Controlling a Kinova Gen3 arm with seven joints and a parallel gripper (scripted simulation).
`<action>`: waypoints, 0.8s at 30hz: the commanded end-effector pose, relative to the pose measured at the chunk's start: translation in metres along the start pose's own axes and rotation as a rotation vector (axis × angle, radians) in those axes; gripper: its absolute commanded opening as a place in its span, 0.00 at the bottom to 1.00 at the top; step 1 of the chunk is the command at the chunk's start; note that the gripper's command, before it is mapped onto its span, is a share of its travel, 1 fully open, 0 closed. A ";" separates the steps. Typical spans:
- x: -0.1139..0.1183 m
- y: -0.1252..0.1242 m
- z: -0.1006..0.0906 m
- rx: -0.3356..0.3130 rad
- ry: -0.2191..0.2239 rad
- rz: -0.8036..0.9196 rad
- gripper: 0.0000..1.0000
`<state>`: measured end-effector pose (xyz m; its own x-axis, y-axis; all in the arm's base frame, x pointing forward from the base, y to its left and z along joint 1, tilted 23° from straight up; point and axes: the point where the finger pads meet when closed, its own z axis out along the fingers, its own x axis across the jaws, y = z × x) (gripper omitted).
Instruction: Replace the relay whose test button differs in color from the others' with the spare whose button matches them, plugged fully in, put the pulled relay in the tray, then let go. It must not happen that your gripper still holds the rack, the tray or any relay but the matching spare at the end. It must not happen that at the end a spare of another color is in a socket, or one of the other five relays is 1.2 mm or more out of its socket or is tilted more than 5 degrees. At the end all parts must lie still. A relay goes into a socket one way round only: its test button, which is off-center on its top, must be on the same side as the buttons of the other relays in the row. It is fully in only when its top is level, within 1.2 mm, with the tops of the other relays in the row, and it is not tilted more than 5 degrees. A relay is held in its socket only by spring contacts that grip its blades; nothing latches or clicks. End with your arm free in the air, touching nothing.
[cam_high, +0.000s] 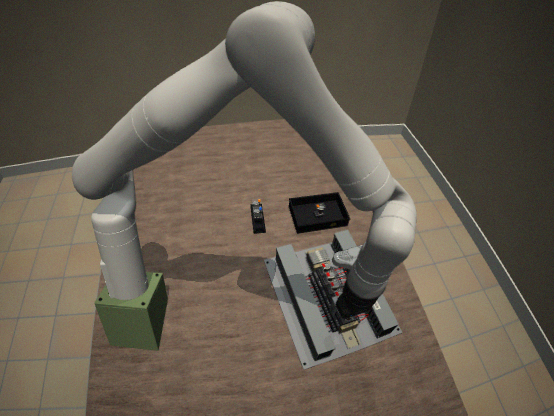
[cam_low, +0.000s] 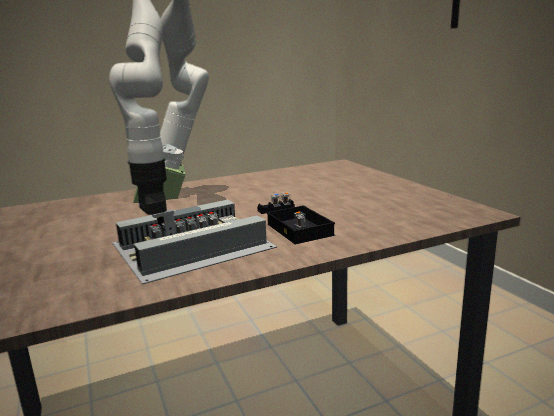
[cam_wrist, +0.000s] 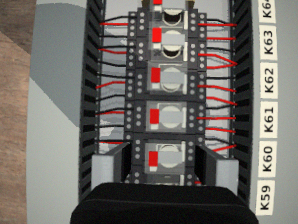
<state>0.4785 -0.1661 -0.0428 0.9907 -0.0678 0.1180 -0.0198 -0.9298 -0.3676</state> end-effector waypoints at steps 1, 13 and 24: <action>0.001 0.000 -0.004 0.001 0.002 -0.001 1.00; 0.000 0.000 -0.004 0.001 0.001 0.000 1.00; 0.000 0.001 -0.003 -0.001 0.002 0.001 1.00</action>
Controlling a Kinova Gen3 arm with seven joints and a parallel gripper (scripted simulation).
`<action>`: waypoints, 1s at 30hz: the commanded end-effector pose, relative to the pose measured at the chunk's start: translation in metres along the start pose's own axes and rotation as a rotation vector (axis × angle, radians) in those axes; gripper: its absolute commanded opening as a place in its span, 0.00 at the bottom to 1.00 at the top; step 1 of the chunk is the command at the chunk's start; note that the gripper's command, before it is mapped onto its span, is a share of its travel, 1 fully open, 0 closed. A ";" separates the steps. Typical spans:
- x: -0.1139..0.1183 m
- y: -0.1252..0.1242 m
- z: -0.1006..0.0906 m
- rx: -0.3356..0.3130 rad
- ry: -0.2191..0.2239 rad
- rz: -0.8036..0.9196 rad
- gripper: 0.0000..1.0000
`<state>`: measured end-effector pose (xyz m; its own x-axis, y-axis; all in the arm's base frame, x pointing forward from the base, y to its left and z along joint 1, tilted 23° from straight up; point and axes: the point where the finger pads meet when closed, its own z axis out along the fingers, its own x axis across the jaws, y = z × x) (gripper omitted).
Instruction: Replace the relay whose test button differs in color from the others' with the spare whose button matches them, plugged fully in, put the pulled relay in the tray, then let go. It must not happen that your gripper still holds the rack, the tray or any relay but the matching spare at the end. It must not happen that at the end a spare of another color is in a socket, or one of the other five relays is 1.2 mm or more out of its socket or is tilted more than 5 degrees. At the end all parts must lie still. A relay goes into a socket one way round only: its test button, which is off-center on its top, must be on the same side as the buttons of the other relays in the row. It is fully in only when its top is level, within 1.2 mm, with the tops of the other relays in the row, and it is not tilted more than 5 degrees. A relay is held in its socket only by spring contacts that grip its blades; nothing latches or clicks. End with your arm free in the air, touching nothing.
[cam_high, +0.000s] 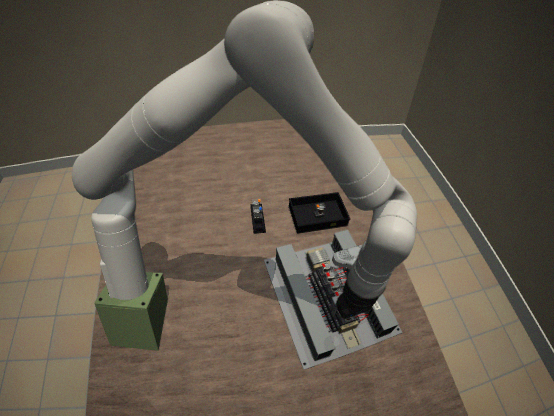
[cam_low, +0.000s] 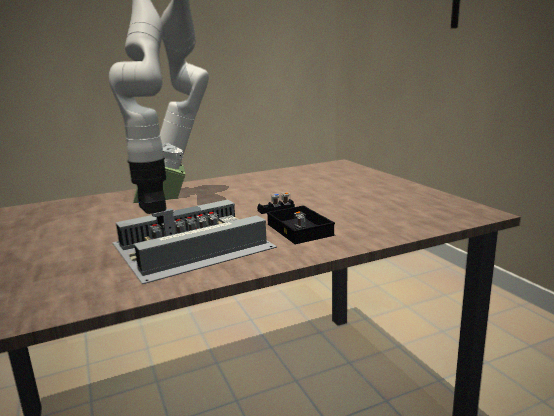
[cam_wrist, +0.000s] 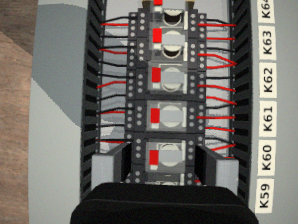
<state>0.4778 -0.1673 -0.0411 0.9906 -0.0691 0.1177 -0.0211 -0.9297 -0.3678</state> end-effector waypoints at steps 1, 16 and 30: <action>0.001 0.000 -0.002 -0.001 0.002 0.000 1.00; 0.001 0.000 -0.005 0.002 0.002 -0.003 1.00; 0.000 0.000 -0.006 0.002 0.002 -0.003 1.00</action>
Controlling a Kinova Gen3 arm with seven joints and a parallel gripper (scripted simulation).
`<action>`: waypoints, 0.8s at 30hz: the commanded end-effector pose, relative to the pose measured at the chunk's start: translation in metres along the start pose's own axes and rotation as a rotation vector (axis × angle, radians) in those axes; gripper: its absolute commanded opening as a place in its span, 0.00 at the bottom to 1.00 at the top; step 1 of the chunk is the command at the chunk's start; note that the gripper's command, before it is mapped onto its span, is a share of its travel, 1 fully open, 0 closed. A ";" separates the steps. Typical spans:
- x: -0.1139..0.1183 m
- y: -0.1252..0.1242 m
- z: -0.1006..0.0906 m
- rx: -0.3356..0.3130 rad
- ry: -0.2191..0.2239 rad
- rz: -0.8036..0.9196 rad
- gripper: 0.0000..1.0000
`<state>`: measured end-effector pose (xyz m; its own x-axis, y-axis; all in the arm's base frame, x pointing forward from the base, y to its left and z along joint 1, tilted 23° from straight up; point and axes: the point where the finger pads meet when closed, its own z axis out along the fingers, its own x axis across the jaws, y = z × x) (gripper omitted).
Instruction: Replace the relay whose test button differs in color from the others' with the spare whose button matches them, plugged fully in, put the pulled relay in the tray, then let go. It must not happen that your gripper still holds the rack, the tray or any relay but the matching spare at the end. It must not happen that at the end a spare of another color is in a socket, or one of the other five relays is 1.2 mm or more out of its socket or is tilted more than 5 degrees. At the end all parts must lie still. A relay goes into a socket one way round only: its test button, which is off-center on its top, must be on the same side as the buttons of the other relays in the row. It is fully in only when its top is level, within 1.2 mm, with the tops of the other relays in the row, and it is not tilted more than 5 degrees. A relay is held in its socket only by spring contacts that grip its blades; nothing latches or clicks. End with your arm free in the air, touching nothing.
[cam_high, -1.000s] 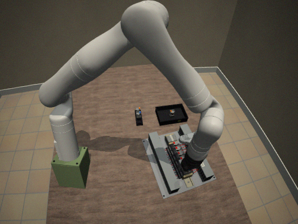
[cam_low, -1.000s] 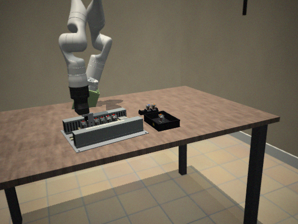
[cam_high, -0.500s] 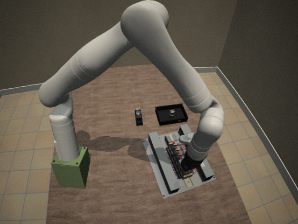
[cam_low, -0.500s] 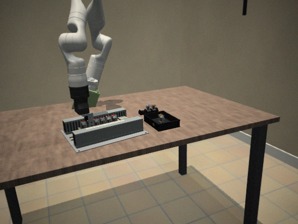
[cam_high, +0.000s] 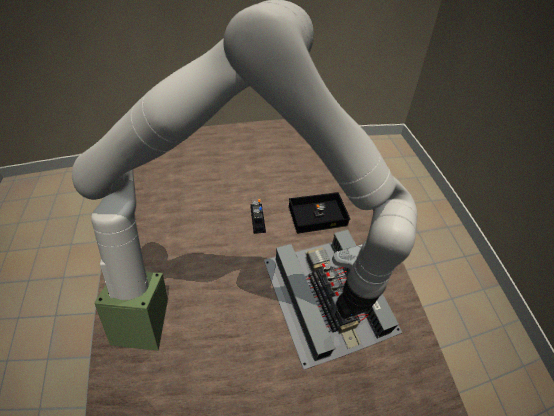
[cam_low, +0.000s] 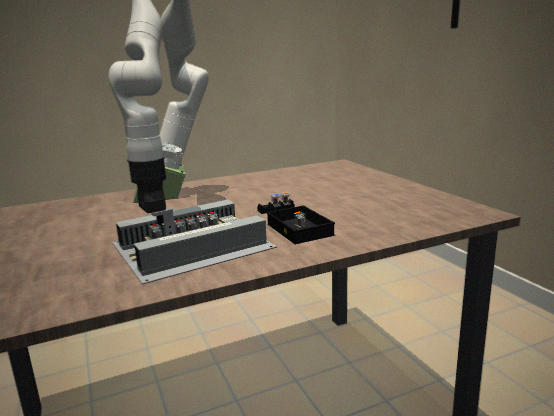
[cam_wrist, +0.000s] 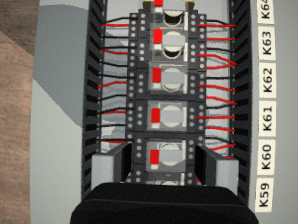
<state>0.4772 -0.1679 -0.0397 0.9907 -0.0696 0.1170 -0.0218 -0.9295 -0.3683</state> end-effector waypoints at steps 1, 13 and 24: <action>0.001 0.000 -0.004 0.001 0.003 -0.004 1.00; 0.001 0.000 -0.004 0.000 0.002 -0.002 1.00; 0.000 0.001 -0.015 0.000 0.001 0.000 1.00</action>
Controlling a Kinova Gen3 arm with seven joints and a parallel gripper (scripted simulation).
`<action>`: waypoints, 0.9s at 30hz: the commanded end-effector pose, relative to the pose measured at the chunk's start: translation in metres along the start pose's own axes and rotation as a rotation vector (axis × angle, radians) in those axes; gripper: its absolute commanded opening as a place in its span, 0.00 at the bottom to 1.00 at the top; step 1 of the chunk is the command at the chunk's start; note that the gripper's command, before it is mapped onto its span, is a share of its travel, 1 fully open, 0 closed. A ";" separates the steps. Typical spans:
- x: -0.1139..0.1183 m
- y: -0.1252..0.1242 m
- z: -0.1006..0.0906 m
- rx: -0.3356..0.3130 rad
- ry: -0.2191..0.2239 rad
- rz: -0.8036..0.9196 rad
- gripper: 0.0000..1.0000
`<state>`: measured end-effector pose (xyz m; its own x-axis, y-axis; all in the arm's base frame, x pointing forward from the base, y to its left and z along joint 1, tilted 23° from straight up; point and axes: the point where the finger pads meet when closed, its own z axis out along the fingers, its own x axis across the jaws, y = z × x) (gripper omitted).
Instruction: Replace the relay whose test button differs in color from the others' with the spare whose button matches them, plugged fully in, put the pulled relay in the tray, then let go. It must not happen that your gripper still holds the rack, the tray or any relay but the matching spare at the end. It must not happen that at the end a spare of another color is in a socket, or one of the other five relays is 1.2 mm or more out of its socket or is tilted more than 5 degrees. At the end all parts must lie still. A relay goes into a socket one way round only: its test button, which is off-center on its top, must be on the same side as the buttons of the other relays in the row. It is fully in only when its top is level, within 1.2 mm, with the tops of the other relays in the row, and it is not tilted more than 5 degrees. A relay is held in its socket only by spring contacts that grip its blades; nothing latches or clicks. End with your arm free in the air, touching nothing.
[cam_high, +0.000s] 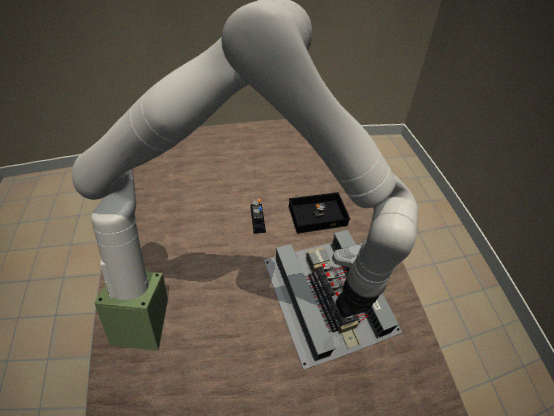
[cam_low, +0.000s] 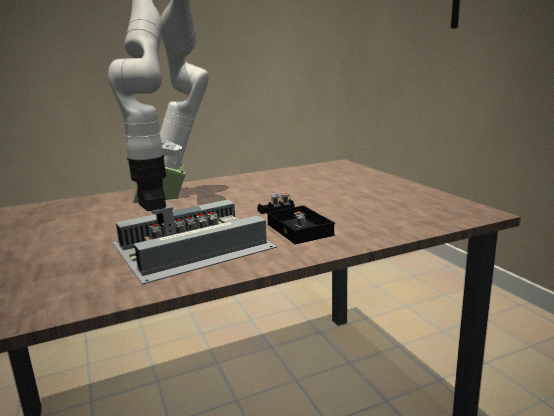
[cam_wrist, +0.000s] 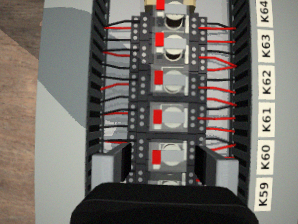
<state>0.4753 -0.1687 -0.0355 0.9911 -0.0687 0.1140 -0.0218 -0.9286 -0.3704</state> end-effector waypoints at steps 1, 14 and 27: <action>0.001 0.001 -0.013 -0.002 0.005 -0.001 1.00; -0.001 0.000 -0.035 0.001 -0.001 0.002 1.00; 0.002 0.002 -0.039 -0.001 0.005 -0.004 1.00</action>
<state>0.4707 -0.1824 -0.0035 0.9911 -0.0701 0.1133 -0.0232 -0.9283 -0.3710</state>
